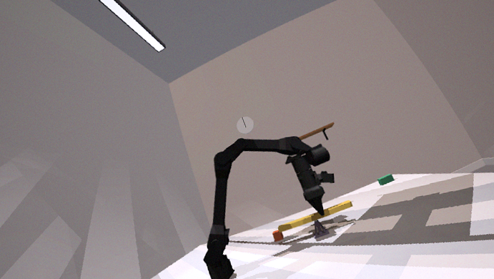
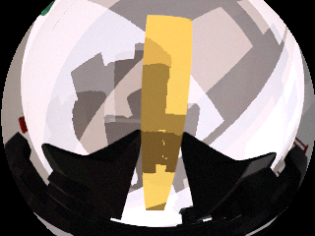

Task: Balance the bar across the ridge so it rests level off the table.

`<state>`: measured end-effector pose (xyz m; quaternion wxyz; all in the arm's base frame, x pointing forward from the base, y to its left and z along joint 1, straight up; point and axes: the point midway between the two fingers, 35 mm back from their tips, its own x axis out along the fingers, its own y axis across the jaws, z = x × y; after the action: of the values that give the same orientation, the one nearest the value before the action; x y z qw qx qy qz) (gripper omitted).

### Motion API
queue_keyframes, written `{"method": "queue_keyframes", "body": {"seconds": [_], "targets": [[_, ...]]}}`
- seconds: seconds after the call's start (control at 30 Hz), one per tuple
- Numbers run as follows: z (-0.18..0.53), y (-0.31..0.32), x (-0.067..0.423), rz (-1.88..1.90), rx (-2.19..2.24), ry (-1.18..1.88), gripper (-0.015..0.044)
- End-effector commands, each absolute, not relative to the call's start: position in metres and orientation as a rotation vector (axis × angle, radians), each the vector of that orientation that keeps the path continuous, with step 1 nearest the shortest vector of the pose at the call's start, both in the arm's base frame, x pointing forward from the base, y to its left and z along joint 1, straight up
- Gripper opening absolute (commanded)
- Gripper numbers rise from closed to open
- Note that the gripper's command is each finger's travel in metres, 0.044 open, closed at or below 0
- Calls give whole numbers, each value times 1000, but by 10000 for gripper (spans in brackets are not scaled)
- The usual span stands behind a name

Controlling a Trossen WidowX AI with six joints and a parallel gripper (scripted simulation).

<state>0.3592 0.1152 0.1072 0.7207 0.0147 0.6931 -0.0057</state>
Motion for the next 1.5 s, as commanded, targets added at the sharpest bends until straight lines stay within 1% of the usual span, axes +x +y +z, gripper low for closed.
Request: {"method": "queue_keyframes", "body": {"seconds": [0.0, 0.37, 0.67, 0.7, 0.83, 1.13, 1.47], "targets": [[107, 115, 359, -13, 32, 1532, 185], [107, 115, 359, -13, 32, 1532, 185], [107, 115, 359, -13, 32, 1532, 421], [107, 115, 359, -13, 32, 1532, 440], [114, 116, 360, -12, 33, 1530, 440], [205, 114, 355, -6, 39, 1509, 440], [207, 114, 355, -6, 39, 1508, 440]]}}
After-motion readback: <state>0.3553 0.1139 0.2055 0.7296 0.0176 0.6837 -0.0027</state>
